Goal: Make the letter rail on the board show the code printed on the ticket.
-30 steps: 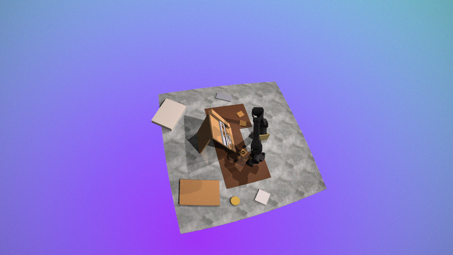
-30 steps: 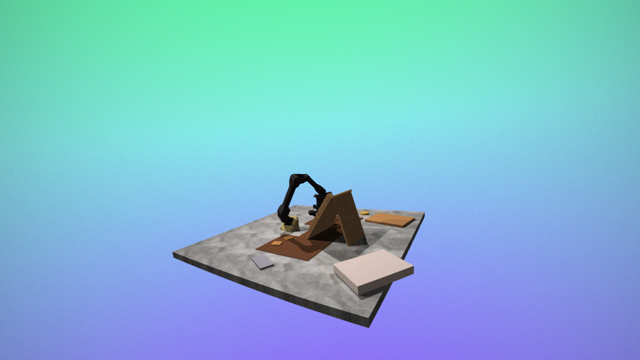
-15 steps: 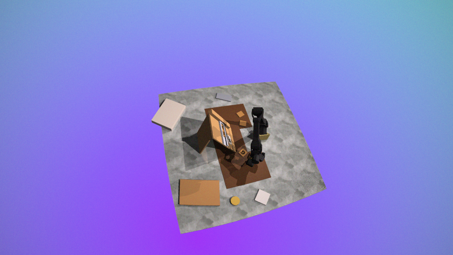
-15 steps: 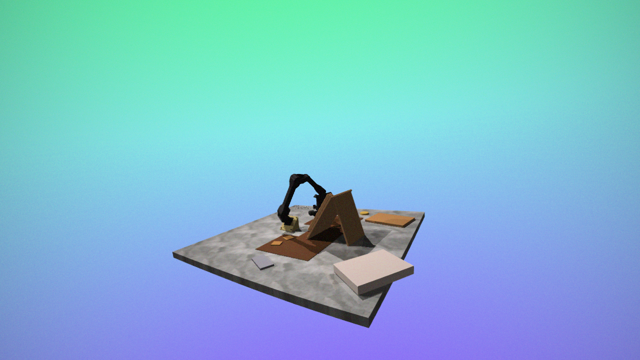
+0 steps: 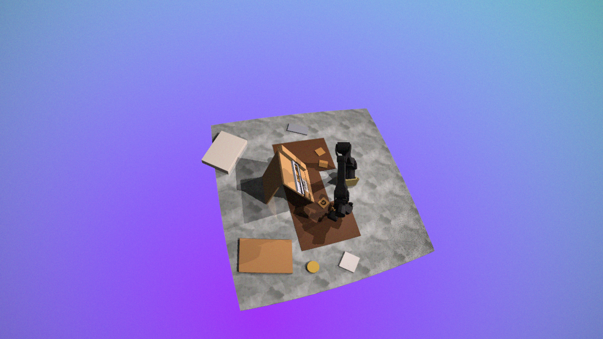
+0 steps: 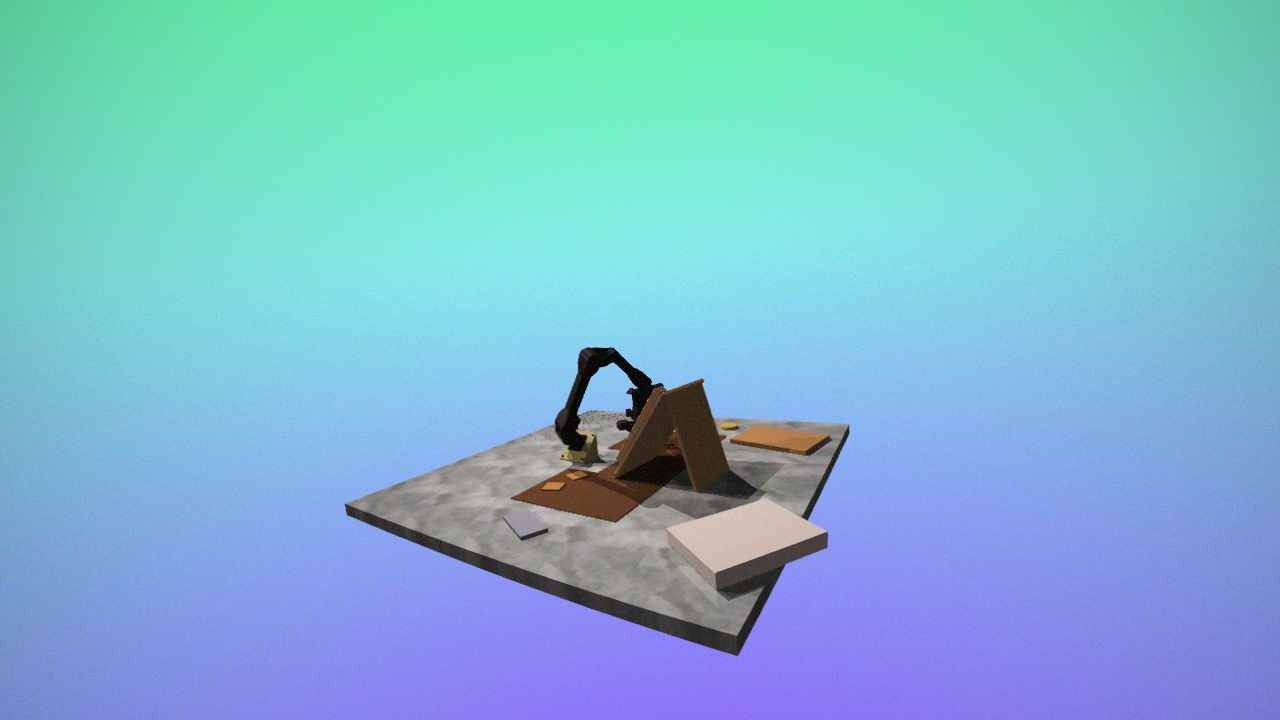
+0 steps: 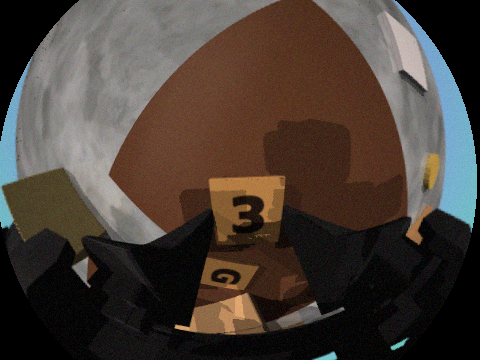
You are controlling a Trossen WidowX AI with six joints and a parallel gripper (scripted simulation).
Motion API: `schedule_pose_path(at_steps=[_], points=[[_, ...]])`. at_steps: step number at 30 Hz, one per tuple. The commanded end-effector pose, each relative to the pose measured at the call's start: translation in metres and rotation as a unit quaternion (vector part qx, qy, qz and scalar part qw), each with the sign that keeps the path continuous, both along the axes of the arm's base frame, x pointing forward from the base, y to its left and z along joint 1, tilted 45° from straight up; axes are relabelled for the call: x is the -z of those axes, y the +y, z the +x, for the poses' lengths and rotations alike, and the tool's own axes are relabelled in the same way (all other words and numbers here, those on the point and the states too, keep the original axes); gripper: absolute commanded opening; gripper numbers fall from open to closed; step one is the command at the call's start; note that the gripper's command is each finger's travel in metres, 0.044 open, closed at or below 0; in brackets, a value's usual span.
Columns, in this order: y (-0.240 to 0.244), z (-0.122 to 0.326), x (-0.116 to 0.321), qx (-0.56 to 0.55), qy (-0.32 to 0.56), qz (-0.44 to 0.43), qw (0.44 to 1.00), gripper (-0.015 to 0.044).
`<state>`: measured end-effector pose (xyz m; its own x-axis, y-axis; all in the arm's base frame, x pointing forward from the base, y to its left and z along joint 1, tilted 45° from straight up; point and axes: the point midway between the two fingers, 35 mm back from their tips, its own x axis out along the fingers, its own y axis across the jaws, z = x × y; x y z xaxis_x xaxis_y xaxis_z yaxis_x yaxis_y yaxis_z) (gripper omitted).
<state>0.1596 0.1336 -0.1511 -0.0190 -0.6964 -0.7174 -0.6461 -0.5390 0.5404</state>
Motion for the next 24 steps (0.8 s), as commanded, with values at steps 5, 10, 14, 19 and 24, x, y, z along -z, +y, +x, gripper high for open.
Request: schedule_pose_path(at_steps=[5,10,14,19,24], points=[[0.003,0.0,-0.004,0.0,-0.001,0.001,1.0,0.0],[0.005,0.001,-0.006,0.0,-0.001,0.001,1.0,0.0],[0.006,0.001,-0.008,0.0,-0.001,0.001,1.0,0.0],[0.007,0.001,-0.01,0.0,-0.001,0.001,1.0,0.0],[0.009,0.001,-0.013,0.0,-0.001,0.001,1.0,0.0]])
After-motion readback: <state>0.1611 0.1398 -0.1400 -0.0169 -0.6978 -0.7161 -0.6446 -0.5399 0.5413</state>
